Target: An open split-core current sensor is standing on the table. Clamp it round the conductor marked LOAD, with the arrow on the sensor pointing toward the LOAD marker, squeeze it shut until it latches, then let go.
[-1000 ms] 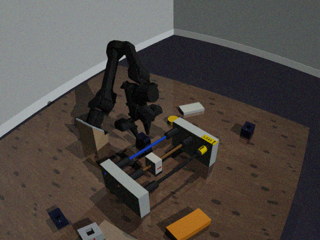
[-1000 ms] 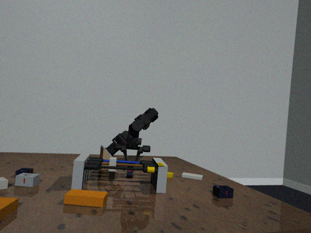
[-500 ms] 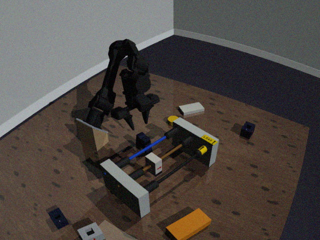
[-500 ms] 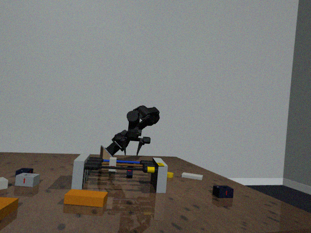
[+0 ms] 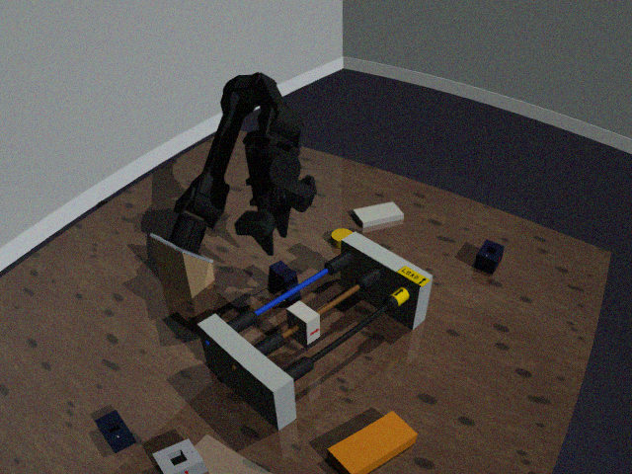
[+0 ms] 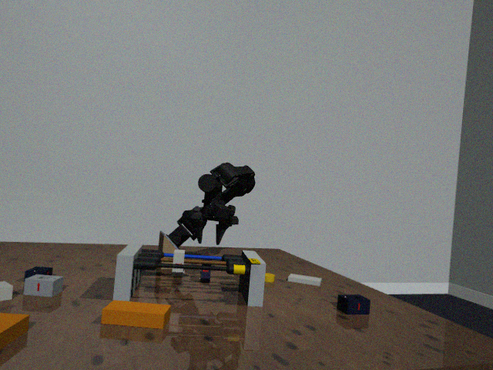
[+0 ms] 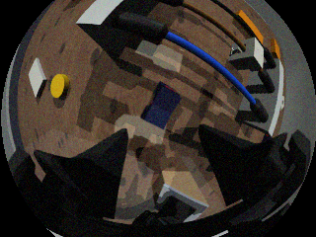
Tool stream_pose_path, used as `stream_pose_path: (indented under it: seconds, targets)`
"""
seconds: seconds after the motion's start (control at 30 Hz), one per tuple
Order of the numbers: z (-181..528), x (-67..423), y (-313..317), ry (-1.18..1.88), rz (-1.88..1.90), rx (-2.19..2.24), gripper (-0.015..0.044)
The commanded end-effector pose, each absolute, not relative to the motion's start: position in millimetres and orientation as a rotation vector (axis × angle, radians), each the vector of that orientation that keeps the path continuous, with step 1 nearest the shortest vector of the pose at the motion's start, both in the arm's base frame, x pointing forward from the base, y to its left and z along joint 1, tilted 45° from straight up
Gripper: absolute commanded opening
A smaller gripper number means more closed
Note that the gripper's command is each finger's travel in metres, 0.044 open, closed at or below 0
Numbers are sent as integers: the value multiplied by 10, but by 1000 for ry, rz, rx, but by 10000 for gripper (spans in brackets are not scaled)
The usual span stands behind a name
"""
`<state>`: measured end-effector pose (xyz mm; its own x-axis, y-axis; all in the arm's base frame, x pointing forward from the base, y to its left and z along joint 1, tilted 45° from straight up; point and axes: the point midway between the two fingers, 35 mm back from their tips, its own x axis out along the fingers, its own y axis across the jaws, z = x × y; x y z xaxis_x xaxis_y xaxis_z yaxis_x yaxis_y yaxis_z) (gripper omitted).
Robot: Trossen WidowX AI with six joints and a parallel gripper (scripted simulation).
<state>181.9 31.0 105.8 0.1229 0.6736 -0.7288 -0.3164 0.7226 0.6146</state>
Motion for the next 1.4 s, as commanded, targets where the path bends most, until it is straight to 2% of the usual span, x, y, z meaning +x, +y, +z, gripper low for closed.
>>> stream_pose_path:
  seconds: [0.0, 0.2, 1.37]
  targets:
    - [1056, 1937, 275, 1017, 1176, -148, 320]
    - [1029, 1998, 258, 799, 1423, -431, 320]
    - [708, 1997, 573, 797, 1423, -435, 320]
